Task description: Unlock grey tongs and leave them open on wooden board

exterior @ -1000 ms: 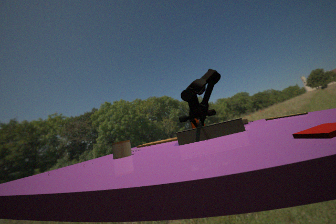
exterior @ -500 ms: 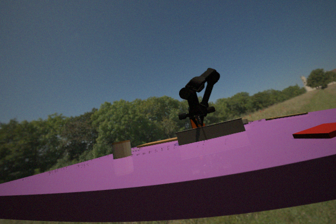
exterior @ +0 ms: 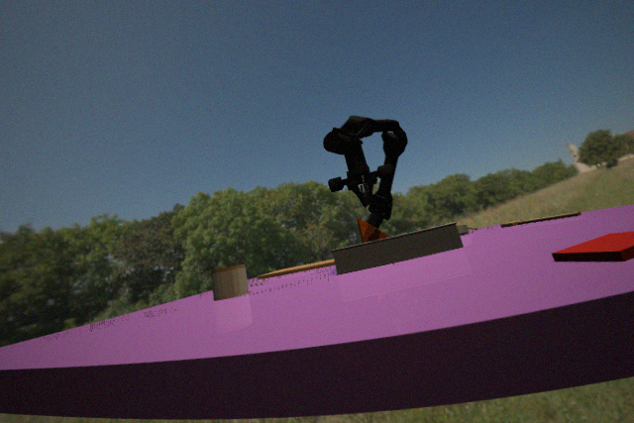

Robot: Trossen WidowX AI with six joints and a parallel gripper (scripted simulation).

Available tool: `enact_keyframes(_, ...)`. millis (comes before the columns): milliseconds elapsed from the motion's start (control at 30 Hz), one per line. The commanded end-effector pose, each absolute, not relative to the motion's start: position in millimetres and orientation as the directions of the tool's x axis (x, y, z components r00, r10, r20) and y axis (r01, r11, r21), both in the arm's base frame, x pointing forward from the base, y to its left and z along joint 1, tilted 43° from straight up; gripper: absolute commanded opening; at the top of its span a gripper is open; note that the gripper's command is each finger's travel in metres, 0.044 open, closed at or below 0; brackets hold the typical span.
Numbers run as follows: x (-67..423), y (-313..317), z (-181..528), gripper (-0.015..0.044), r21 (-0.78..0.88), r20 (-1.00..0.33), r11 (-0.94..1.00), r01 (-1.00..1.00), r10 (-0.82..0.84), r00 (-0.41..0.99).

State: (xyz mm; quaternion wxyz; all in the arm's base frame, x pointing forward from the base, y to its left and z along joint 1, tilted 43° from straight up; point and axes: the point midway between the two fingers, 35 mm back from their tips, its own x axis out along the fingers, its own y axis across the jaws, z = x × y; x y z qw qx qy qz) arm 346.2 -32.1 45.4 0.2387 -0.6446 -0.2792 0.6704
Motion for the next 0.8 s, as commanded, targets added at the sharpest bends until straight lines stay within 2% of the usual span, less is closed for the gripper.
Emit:
enact_keyframes(0, 347, -35, 48, -0.015, -0.678, -0.735, -0.734, 0.046, 0.676, -0.052)
enact_keyframes(233, 345, -47, 36, -0.015, -0.675, -0.737, -0.732, 0.088, 0.674, -0.052)
enact_keyframes(767, 316, -144, -33, -0.015, -0.612, -0.76, -0.694, 0.378, 0.648, -0.04)
